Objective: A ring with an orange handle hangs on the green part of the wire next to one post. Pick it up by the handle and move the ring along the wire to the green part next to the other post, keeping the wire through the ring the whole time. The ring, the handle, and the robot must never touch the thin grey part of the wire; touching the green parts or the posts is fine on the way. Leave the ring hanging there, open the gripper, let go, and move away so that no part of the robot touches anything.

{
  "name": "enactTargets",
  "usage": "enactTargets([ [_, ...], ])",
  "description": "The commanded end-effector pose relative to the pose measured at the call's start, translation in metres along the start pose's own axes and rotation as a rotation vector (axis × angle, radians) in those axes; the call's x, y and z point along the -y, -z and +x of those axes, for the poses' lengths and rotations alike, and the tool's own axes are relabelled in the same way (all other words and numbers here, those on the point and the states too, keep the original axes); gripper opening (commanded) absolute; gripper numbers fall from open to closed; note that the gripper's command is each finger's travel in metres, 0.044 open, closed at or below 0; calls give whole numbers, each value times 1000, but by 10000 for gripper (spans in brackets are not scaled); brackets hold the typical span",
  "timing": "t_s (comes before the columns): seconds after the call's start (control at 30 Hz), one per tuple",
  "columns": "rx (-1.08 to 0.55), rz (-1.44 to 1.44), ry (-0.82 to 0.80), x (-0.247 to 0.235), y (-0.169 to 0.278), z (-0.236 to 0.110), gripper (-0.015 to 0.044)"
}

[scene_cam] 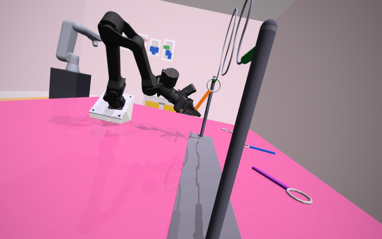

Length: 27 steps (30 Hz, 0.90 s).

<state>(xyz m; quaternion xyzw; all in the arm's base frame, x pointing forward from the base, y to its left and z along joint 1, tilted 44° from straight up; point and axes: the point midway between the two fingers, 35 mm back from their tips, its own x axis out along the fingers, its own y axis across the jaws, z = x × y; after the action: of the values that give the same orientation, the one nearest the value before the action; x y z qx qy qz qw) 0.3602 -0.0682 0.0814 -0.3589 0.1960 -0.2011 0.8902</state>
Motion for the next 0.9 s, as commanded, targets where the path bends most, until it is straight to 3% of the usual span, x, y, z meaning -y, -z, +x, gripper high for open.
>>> enactTargets([
  [0.0, 0, 0, 0, 0, 0, 0, -97],
  [0.33, 0, 0, 0, 0, 0, -2, 160],
  [0.87, -1, -4, -6, -1, 0, -49, 160],
])
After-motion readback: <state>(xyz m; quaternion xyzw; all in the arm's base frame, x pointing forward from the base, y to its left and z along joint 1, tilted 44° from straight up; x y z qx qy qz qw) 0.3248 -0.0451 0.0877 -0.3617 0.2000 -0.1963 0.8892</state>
